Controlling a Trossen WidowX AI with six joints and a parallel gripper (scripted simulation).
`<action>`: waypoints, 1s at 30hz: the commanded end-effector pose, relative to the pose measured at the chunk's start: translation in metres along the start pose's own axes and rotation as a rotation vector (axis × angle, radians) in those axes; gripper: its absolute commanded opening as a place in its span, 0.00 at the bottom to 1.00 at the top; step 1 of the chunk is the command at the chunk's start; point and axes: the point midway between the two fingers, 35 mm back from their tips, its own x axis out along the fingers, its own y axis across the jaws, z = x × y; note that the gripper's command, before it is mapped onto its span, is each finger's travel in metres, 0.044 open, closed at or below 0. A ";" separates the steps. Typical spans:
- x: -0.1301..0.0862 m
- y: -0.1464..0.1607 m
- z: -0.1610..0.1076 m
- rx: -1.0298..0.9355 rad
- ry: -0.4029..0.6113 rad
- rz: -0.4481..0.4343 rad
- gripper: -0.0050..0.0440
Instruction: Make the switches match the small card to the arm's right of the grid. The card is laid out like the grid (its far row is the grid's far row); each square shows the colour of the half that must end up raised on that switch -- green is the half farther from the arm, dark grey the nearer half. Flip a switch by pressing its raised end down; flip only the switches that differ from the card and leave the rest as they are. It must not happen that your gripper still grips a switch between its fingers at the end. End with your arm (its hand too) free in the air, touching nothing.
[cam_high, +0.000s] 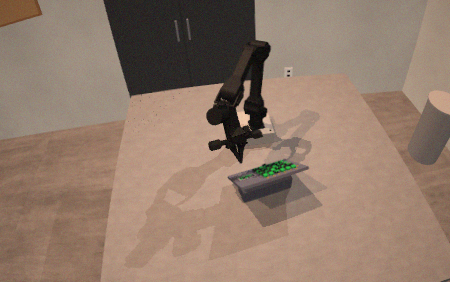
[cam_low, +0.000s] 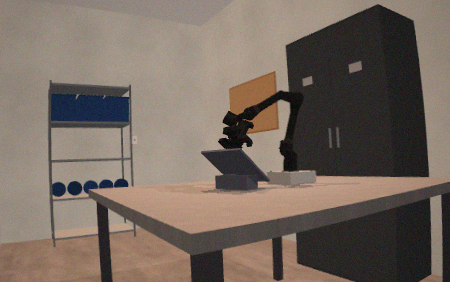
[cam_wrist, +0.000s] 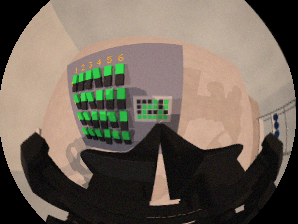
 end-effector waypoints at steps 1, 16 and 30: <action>-0.008 -0.001 0.005 -0.006 -0.007 -0.005 0.10; -0.018 0.059 0.052 -0.006 -0.007 -0.005 0.10; 0.019 0.059 0.051 -0.006 -0.034 -0.005 0.10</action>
